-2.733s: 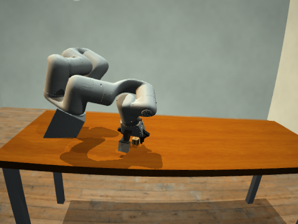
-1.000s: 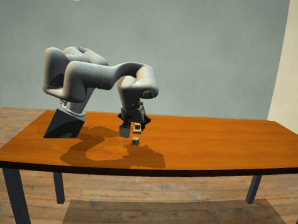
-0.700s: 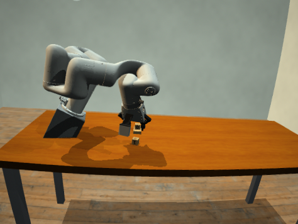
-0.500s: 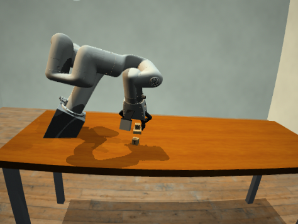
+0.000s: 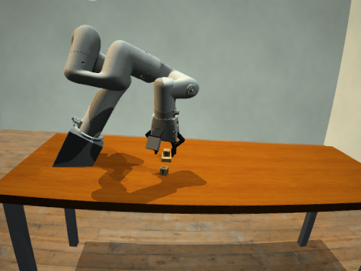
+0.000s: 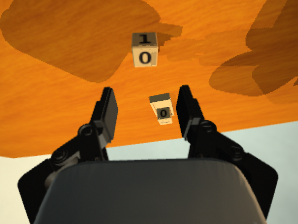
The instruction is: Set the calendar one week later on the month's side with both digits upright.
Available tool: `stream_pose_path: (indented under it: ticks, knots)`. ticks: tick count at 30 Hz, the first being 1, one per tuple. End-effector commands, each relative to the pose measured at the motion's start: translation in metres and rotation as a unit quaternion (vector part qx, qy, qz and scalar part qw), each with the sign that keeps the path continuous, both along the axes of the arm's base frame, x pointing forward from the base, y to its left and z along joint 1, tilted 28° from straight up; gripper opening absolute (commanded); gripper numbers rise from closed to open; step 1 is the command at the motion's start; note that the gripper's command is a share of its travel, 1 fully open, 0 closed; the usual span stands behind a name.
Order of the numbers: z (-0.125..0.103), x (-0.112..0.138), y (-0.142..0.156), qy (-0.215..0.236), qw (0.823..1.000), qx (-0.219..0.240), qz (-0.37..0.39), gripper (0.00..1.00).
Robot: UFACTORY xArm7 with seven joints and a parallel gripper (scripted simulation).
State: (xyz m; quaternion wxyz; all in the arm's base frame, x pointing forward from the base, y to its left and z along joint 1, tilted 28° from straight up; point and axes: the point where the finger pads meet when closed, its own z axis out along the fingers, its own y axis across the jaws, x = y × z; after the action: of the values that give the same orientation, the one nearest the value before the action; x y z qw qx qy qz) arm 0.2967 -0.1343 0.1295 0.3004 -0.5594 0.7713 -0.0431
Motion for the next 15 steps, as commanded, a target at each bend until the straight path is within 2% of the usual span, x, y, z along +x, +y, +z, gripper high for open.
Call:
stream_pose_path:
  ticks: [1, 5, 12, 13, 15]
  knots:
    - [0.0013, 0.0004, 0.0005, 0.022, 0.998, -0.049, -0.025, 0.69]
    - [0.0017, 0.0008, 0.0021, 0.035, 0.995, -0.088, -0.043, 0.69]
    - [0.0030, 0.0017, 0.0056, 0.038, 0.993, -0.098, -0.047, 0.69]
    - [0.0030, 0.0017, 0.0056, 0.038, 0.993, -0.098, -0.047, 1.00]
    - [0.0030, 0.0017, 0.0056, 0.038, 0.993, -0.098, -0.047, 1.00]
